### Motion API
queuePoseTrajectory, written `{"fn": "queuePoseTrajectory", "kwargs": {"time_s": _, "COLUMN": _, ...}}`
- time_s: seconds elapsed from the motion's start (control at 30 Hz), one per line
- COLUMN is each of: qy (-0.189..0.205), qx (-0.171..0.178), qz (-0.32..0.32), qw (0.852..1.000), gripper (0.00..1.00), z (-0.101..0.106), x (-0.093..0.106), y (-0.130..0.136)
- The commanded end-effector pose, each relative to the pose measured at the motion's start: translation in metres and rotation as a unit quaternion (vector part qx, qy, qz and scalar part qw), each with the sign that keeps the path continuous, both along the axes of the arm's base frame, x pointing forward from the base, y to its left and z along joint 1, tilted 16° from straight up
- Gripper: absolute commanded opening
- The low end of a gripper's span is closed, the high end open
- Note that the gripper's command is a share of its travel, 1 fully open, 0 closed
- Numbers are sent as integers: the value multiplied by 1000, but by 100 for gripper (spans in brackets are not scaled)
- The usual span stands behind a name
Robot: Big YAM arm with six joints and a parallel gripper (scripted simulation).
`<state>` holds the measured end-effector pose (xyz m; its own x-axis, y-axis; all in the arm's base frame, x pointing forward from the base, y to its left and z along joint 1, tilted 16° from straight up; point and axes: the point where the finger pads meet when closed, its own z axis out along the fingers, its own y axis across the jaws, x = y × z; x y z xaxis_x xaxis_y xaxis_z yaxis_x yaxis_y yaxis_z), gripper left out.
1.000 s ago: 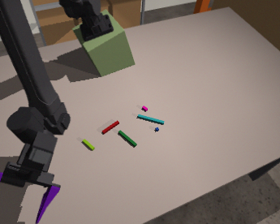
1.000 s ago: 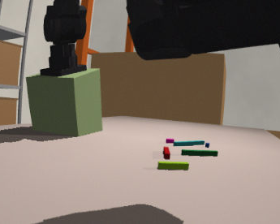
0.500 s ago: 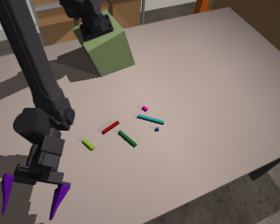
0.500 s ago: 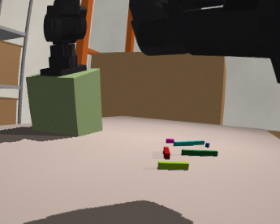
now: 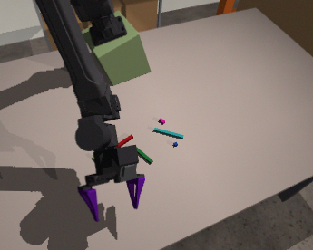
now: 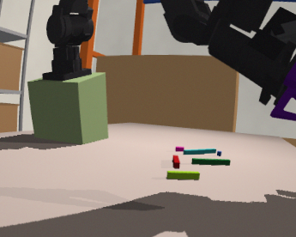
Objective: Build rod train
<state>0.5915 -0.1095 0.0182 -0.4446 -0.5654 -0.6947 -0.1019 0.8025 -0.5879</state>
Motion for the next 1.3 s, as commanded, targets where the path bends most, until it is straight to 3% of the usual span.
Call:
{"fn": "queuePoseTrajectory", "kwargs": {"time_s": 0.0, "qy": 50, "qx": 18, "qz": 19, "qw": 998, "gripper": 100, "z": -9, "x": -16, "y": 43}}
{"fn": "queuePoseTrajectory", "kwargs": {"time_s": 0.03, "qy": 50, "qx": 18, "qz": 19, "qw": 998, "gripper": 100, "z": -9, "x": -16, "y": 43}}
{"fn": "queuePoseTrajectory", "kwargs": {"time_s": 0.07, "qy": 95, "qx": 20, "qz": 27, "qw": 995, "gripper": 100, "z": -25, "x": -34, "y": 63}}
{"fn": "queuePoseTrajectory", "kwargs": {"time_s": 0.1, "qy": 95, "qx": 20, "qz": 27, "qw": 995, "gripper": 100, "z": -25, "x": -34, "y": 63}}
{"fn": "queuePoseTrajectory", "kwargs": {"time_s": 0.13, "qy": 141, "qx": 20, "qz": 35, "qw": 989, "gripper": 100, "z": -40, "x": -55, "y": 82}}
{"fn": "queuePoseTrajectory", "kwargs": {"time_s": 0.27, "qy": 141, "qx": 20, "qz": 35, "qw": 989, "gripper": 100, "z": -40, "x": -55, "y": 82}}
{"fn": "queuePoseTrajectory", "kwargs": {"time_s": 0.33, "qy": 230, "qx": 11, "qz": 50, "qw": 972, "gripper": 100, "z": -67, "x": -101, "y": 114}}
{"fn": "queuePoseTrajectory", "kwargs": {"time_s": 0.4, "qy": 230, "qx": 11, "qz": 50, "qw": 972, "gripper": 100, "z": -67, "x": -101, "y": 114}}
{"fn": "queuePoseTrajectory", "kwargs": {"time_s": 0.43, "qy": 272, "qx": 2, "qz": 58, "qw": 961, "gripper": 100, "z": -77, "x": -126, "y": 126}}
{"fn": "queuePoseTrajectory", "kwargs": {"time_s": 0.47, "qy": 272, "qx": 2, "qz": 58, "qw": 961, "gripper": 100, "z": -77, "x": -126, "y": 126}}
{"fn": "queuePoseTrajectory", "kwargs": {"time_s": 0.5, "qy": 312, "qx": -8, "qz": 64, "qw": 948, "gripper": 100, "z": -86, "x": -152, "y": 137}}
{"fn": "queuePoseTrajectory", "kwargs": {"time_s": 0.53, "qy": 312, "qx": -8, "qz": 64, "qw": 948, "gripper": 100, "z": -86, "x": -152, "y": 137}}
{"fn": "queuePoseTrajectory", "kwargs": {"time_s": 0.57, "qy": 348, "qx": -19, "qz": 70, "qw": 935, "gripper": 100, "z": -92, "x": -176, "y": 144}}
{"fn": "queuePoseTrajectory", "kwargs": {"time_s": 0.6, "qy": 348, "qx": -19, "qz": 70, "qw": 935, "gripper": 100, "z": -92, "x": -176, "y": 144}}
{"fn": "queuePoseTrajectory", "kwargs": {"time_s": 0.63, "qy": 381, "qx": -32, "qz": 75, "qw": 921, "gripper": 100, "z": -97, "x": -200, "y": 150}}
{"fn": "queuePoseTrajectory", "kwargs": {"time_s": 0.67, "qy": 381, "qx": -32, "qz": 75, "qw": 921, "gripper": 100, "z": -97, "x": -200, "y": 150}}
{"fn": "queuePoseTrajectory", "kwargs": {"time_s": 0.77, "qy": 458, "qx": -69, "qz": 87, "qw": 882, "gripper": 100, "z": -104, "x": -259, "y": 158}}
{"fn": "queuePoseTrajectory", "kwargs": {"time_s": 0.83, "qy": 458, "qx": -69, "qz": 87, "qw": 882, "gripper": 100, "z": -104, "x": -259, "y": 158}}
{"fn": "queuePoseTrajectory", "kwargs": {"time_s": 0.93, "qy": 504, "qx": -97, "qz": 93, "qw": 853, "gripper": 100, "z": -105, "x": -297, "y": 159}}
{"fn": "queuePoseTrajectory", "kwargs": {"time_s": 1.03, "qy": 523, "qx": -111, "qz": 96, "qw": 840, "gripper": 100, "z": -104, "x": -313, "y": 158}}
{"fn": "queuePoseTrajectory", "kwargs": {"time_s": 1.27, "qy": 524, "qx": -107, "qz": 91, "qw": 840, "gripper": 100, "z": -104, "x": -308, "y": 156}}
